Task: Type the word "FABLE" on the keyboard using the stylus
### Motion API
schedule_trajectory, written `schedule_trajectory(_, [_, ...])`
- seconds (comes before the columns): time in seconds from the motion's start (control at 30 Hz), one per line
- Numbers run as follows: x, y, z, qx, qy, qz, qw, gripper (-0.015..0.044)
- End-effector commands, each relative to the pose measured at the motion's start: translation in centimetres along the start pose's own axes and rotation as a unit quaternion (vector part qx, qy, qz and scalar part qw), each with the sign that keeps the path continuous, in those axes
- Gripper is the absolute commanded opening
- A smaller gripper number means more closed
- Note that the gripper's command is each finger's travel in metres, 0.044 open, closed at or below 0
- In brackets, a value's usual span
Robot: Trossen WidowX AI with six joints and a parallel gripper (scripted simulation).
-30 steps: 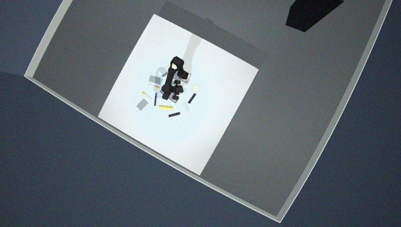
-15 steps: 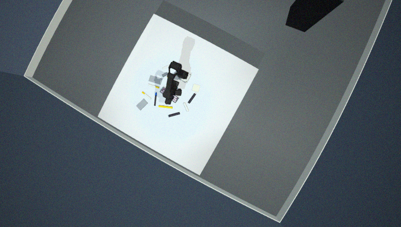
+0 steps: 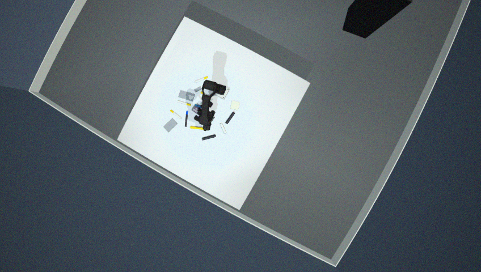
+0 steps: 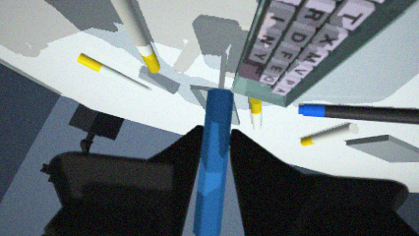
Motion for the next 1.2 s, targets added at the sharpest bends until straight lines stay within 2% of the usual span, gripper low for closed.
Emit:
schedule_trajectory(0.0, [1.5,-1.2,-1.2,0.024,0.078,0.043,0.996,0.0000])
schedule_trajectory(0.13, [2.2,-2.0,-2.1,0.045,0.123,0.066,0.989,0.0000])
schedule_trajectory(0.73, [-0.1,-3.3,0.2,0.045,0.123,0.066,0.989,0.0000])
schedule_trajectory(0.83, [-0.2,-3.5,0.4,0.045,0.123,0.066,0.989,0.0079])
schedule_trajectory(1.17, [-0.4,-3.6,0.6,0.045,0.123,0.066,0.989,0.0081])
Point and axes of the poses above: the point midway between the two fingers, 35 mm back from their tips, its own z axis out along the fingers, its own y axis across the jaws, x = y × z, the point moved 1 cm from there along -z, back along the fingers, and after that the axes turned 15 degrees about -z, right-handed, at the moved point
